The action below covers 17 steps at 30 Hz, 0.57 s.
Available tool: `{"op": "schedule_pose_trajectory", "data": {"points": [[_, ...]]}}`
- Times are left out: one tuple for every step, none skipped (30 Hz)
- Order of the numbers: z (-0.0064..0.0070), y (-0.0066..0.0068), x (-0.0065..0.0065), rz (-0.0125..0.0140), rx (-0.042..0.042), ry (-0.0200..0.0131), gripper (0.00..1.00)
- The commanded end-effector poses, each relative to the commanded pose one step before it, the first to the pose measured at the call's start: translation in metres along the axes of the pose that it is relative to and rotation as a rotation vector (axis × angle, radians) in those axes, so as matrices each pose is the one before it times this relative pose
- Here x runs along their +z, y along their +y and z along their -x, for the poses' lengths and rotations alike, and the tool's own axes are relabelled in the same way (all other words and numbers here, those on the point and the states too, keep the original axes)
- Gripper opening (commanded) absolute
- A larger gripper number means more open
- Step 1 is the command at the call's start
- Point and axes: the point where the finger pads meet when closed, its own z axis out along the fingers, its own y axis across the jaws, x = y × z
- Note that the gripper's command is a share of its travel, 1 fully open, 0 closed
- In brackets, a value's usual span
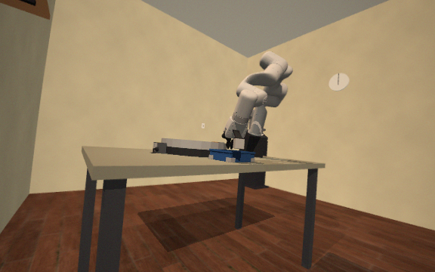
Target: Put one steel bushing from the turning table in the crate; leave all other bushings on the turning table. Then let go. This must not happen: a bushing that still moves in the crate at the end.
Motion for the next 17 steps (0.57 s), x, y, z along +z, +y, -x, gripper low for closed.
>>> {"op": "schedule_pose_trajectory", "data": {"points": [[0.01217,0.00127,-0.01632,0.00275,0.00214,0.00365,0.11],[0.00000,0.00000,0.00000,0.00000,0.00000,0.00000,0.11],[0.00318,0.00001,-0.00379,0.00000,0.00000,0.00000,0.11],[0.00317,0.00001,-0.00377,0.00000,0.00000,0.00000,0.11],[0.00310,0.00001,-0.00369,0.00000,0.00000,0.00000,0.11],[0.00298,0.00001,-0.00355,0.00000,0.00000,0.00000,0.11],[0.00281,0.00001,-0.00335,0.00000,0.00000,0.00000,0.11],[0.00260,0.00001,-0.00310,0.00000,0.00000,0.00000,0.11],[0.00235,0.00001,-0.00280,0.00000,0.00000,0.00000,0.11],[0.00207,0.00000,-0.00245,-0.00001,0.00000,0.00000,0.11],[0.00175,0.00001,-0.00210,0.00001,0.00000,0.00000,0.11],[0.00144,0.00000,-0.00170,-0.00001,0.00000,0.00000,0.11],[0.00111,0.00000,-0.00134,0.00001,0.00000,0.00000,0.11],[0.00000,0.00000,0.00000,0.00000,0.00000,0.00000,0.11],[0.00000,0.00000,0.00000,0.00000,0.00000,0.00000,0.11],[0.00000,0.00000,0.00000,0.00000,0.00000,0.00000,0.11],[0.00000,0.00000,0.00000,0.00000,0.00000,0.00000,0.11]]}}
